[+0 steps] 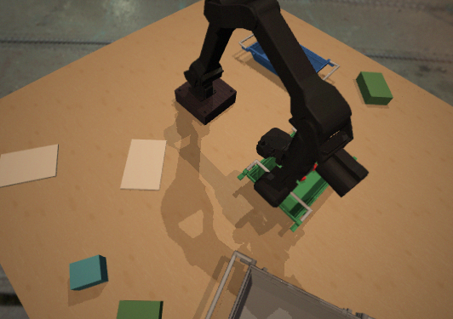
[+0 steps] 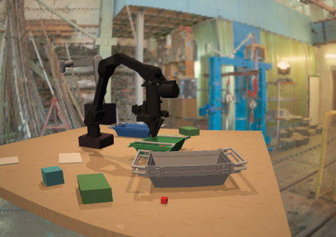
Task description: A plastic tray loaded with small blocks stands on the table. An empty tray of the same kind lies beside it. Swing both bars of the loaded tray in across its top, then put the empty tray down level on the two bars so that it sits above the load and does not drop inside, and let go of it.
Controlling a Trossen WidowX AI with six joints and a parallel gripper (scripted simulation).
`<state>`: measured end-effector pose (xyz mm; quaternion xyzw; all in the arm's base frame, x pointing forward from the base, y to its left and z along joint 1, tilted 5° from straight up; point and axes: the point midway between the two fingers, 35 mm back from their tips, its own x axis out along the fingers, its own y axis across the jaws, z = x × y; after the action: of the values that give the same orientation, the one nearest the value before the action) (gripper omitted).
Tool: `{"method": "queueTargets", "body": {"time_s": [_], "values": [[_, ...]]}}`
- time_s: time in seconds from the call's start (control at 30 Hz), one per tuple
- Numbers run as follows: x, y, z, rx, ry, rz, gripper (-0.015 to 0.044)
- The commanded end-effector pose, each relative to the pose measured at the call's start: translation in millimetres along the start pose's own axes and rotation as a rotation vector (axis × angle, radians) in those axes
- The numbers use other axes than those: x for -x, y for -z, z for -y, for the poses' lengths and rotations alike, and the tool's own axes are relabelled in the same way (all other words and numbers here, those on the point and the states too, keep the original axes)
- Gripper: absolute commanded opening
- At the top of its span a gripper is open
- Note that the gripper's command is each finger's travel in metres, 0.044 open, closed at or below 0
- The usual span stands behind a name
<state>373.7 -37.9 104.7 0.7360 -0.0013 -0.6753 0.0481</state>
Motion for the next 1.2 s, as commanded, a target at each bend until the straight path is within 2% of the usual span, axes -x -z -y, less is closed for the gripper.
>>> {"method": "queueTargets", "body": {"time_s": [0.0,0.23,0.33,0.37,1.17], "values": [[-0.7,0.3,0.0,0.000,0.000,0.000,0.0082],[-0.7,0.3,0.0,0.000,0.000,0.000,0.0082],[-0.7,0.3,0.0,0.000,0.000,0.000,0.0003],[-0.7,0.3,0.0,0.000,0.000,0.000,0.0000],[0.0,0.0,0.0,0.000,0.000,0.000,0.0000]]}}
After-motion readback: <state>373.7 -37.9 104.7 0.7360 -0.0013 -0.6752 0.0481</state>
